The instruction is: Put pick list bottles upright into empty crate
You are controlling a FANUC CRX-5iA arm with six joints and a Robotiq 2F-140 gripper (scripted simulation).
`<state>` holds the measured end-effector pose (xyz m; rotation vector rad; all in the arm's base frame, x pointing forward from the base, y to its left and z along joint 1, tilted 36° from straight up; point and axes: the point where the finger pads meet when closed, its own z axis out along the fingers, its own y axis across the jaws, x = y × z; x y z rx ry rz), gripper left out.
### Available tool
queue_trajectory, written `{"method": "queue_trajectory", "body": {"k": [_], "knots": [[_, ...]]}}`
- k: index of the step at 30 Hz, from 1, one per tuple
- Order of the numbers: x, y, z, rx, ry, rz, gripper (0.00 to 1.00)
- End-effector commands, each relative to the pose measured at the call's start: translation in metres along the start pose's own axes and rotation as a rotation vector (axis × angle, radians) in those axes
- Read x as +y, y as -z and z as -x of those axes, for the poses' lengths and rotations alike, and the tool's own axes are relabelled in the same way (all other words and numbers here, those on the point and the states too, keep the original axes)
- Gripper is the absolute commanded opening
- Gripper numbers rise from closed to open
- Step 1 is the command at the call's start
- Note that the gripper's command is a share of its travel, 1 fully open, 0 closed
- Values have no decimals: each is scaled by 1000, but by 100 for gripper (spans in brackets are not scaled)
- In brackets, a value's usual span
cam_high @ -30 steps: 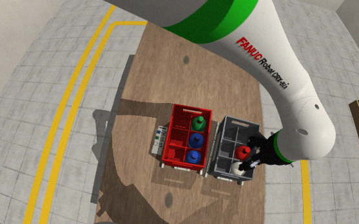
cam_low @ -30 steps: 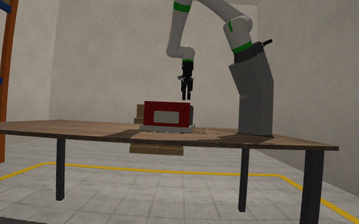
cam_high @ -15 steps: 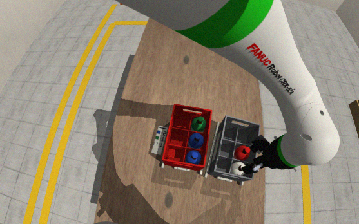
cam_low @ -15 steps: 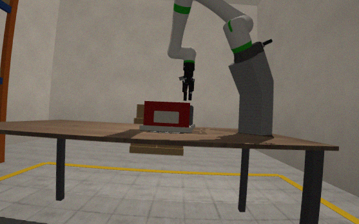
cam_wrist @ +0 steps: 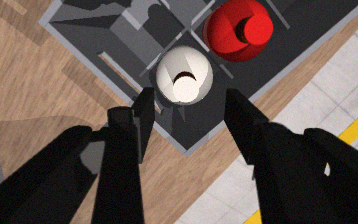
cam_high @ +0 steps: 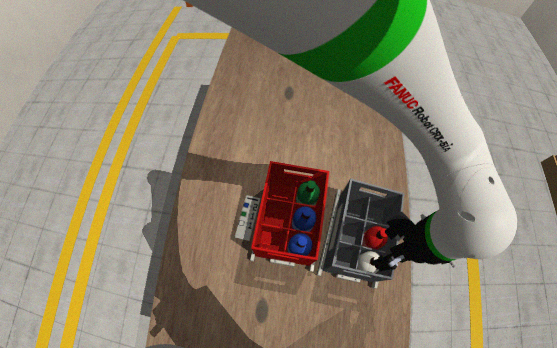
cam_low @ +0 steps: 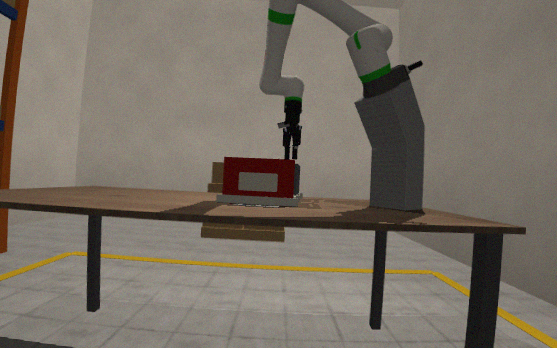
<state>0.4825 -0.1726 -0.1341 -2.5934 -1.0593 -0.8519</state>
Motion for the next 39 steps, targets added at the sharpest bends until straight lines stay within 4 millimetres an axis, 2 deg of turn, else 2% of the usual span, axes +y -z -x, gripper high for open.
{"method": "queue_trajectory", "body": {"k": [1,39], "knots": [[1,-3,0,0,0,1,44],[1,-46,0,0,0,1,44]]}}
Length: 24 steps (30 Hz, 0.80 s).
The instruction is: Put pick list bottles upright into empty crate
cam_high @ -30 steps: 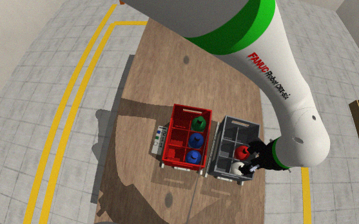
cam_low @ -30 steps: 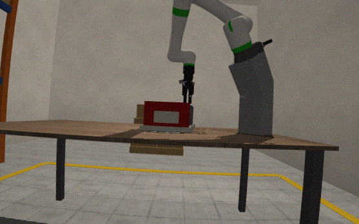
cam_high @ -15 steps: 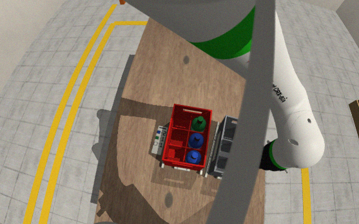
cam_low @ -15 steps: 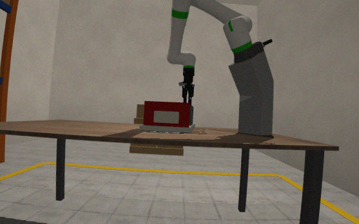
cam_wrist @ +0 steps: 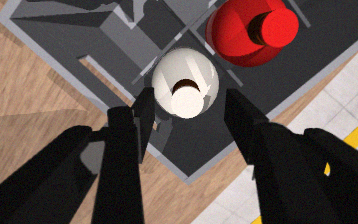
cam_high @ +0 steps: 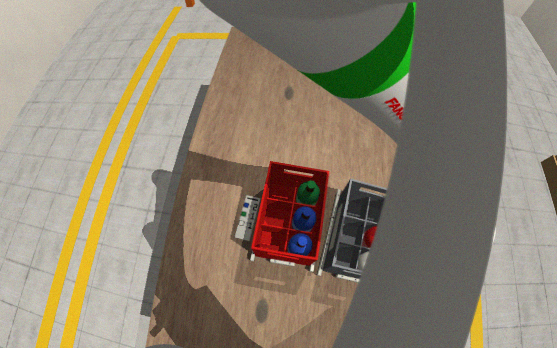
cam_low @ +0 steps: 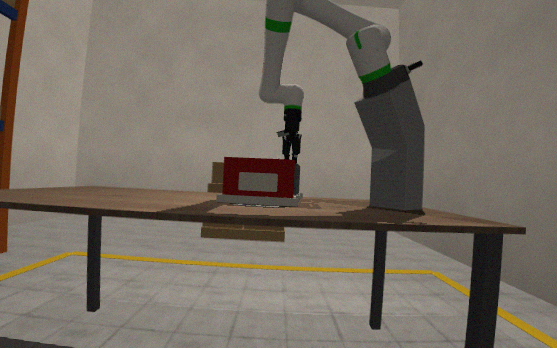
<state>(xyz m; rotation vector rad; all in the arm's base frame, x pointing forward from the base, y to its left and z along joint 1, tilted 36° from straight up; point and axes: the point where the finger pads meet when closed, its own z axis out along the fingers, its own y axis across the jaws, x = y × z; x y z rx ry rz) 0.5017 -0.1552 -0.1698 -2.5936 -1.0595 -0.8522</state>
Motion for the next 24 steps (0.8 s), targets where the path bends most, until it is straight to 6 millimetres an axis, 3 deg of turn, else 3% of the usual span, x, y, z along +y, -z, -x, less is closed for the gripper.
{"method": "queue_trajectory", "body": {"k": [1,13,24], "knots": [[1,-3,0,0,0,1,44],[1,-19,0,0,0,1,44],[1,-21,0,0,0,1,44]]}}
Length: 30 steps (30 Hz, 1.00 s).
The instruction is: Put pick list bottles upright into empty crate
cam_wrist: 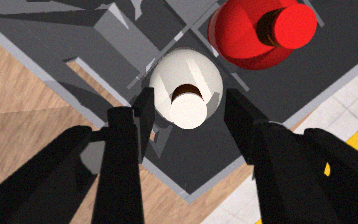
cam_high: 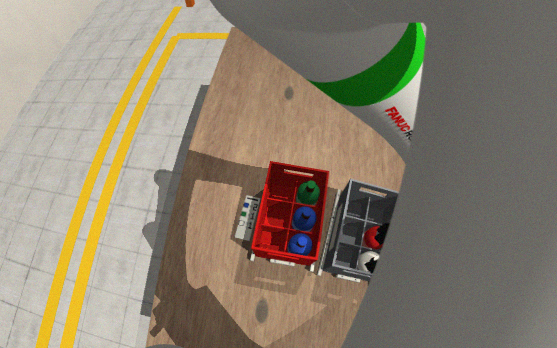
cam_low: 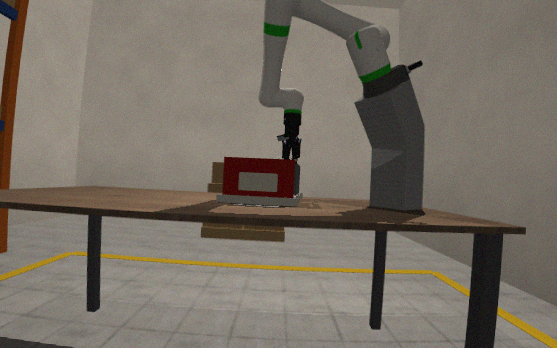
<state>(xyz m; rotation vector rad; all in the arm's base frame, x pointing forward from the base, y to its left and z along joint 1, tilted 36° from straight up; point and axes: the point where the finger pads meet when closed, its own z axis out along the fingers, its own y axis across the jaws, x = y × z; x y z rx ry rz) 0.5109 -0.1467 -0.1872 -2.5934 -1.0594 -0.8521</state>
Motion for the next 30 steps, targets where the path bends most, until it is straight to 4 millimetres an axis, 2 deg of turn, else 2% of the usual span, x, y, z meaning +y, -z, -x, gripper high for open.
{"method": "queue_trajectory", "body": {"k": [1,2,3,30], "knots": [[1,1,0,0,0,1,44],[1,1,0,0,0,1,44],[1,3,0,0,0,1,10],[1,3,0,0,0,1,10]]}}
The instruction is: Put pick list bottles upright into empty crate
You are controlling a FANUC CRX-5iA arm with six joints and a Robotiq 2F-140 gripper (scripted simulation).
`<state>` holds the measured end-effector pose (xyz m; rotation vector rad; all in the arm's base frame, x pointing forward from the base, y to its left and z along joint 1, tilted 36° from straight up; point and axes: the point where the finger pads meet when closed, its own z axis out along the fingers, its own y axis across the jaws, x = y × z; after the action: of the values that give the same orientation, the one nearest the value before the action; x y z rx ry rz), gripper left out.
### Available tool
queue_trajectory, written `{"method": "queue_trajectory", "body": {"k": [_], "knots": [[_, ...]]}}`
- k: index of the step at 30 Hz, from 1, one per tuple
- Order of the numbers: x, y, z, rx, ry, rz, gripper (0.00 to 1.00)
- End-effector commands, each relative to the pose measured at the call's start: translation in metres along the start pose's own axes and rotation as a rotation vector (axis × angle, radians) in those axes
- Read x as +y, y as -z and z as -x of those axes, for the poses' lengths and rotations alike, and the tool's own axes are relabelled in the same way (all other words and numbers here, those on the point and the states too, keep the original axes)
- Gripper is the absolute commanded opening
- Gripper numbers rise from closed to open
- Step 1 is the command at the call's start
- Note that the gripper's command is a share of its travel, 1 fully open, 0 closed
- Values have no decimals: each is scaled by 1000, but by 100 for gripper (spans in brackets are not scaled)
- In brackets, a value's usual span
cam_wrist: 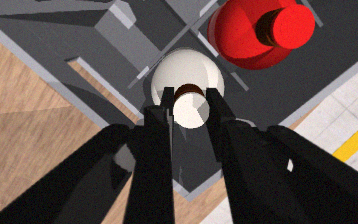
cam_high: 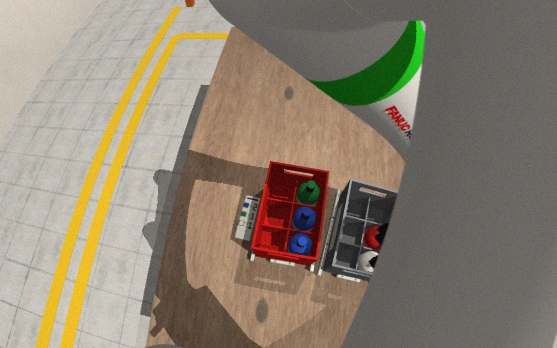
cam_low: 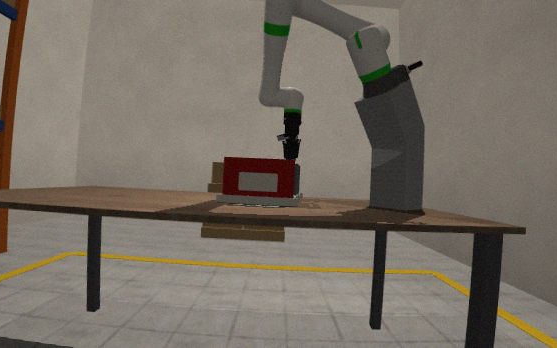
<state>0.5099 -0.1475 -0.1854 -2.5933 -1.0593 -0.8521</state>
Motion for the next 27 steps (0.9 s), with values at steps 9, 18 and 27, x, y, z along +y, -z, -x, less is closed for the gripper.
{"method": "queue_trajectory", "body": {"k": [9,18,27], "knots": [[1,1,0,0,0,1,10],[1,4,0,0,0,1,10],[1,19,0,0,0,1,10]]}}
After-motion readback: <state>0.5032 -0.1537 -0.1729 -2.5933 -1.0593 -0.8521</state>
